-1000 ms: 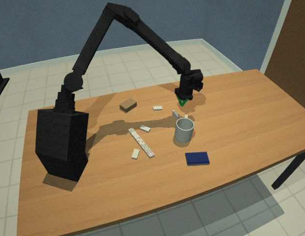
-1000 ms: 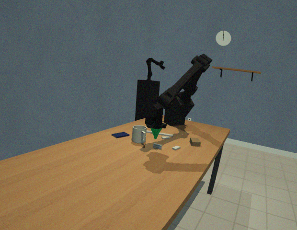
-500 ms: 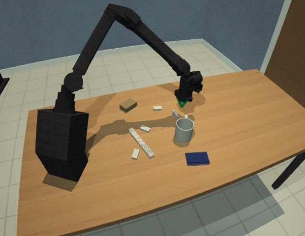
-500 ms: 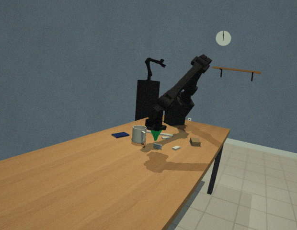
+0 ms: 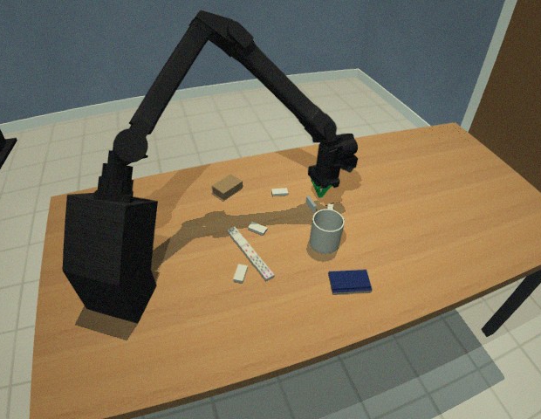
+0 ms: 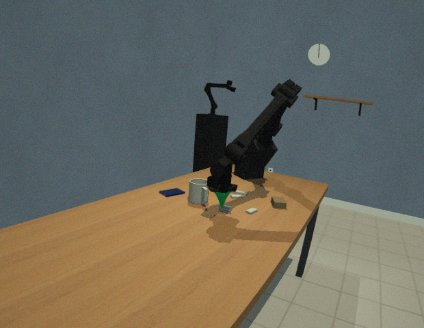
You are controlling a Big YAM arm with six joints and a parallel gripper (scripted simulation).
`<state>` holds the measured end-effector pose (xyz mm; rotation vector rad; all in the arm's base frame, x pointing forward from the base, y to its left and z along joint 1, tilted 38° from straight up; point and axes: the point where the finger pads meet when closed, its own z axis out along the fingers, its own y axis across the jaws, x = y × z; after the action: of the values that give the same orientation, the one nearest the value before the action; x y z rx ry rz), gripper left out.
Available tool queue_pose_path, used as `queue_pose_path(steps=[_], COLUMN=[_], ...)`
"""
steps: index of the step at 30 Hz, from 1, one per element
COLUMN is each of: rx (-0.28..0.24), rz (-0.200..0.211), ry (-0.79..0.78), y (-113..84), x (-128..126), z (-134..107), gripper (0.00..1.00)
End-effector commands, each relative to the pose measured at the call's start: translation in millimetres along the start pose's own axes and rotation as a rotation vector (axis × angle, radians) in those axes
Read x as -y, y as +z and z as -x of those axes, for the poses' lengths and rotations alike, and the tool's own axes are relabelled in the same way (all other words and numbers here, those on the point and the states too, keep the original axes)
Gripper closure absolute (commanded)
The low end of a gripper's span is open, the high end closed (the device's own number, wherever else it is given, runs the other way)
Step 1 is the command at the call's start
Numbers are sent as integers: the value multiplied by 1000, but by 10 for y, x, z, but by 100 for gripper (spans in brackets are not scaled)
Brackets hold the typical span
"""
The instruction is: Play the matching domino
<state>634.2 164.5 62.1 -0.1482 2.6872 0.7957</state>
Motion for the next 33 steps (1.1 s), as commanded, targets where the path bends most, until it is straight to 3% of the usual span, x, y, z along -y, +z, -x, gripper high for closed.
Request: queue_pose_path(steps=[1, 11, 12, 28, 29, 33], rx=[42, 57, 26, 52, 24, 35], rz=[0, 0, -1, 0, -1, -1], ry=[-7, -9, -4, -5, 1, -1], y=[7, 44, 73, 68, 82, 84], x=[-35, -48, -16, -43, -17, -26], z=[198, 269, 106, 249, 99, 159], gripper=[100, 100, 100, 100, 100, 100])
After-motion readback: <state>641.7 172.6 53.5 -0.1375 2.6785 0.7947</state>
